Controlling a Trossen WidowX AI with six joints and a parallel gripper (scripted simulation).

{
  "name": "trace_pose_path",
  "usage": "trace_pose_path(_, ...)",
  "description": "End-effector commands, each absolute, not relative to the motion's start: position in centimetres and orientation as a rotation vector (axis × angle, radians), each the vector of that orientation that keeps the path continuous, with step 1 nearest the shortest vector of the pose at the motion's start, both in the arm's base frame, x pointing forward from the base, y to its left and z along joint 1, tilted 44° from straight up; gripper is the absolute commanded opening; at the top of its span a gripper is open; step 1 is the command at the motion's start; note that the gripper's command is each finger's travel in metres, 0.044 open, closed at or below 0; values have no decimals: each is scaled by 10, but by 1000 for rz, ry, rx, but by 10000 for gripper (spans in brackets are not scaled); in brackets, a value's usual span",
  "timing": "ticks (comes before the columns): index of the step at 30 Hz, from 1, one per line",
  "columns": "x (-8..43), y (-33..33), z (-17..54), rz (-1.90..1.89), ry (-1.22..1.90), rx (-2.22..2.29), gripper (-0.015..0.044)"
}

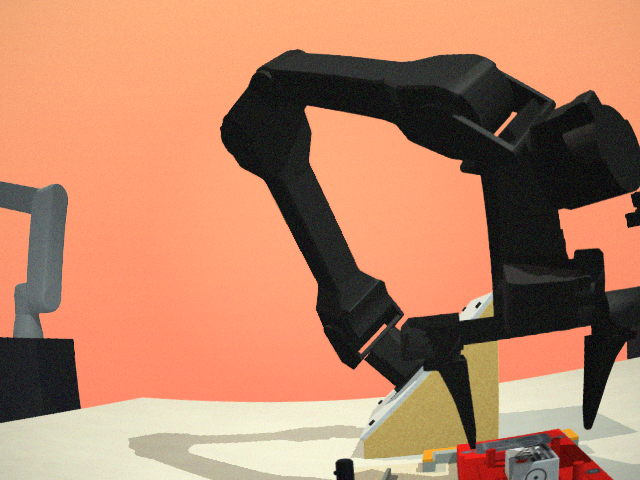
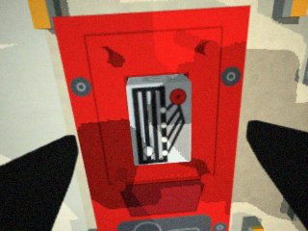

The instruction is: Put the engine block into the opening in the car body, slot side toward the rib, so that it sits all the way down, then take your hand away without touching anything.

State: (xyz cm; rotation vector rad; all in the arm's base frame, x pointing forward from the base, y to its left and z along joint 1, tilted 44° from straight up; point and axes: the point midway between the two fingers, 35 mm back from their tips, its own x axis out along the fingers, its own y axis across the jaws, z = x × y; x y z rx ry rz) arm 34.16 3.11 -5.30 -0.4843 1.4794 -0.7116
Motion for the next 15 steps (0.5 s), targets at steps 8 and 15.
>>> trace_pose_path(8,342,32,-52,-714,1482,-477,177)
trace_pose_path(15,342,32,-52,-714,1482,-477,0)
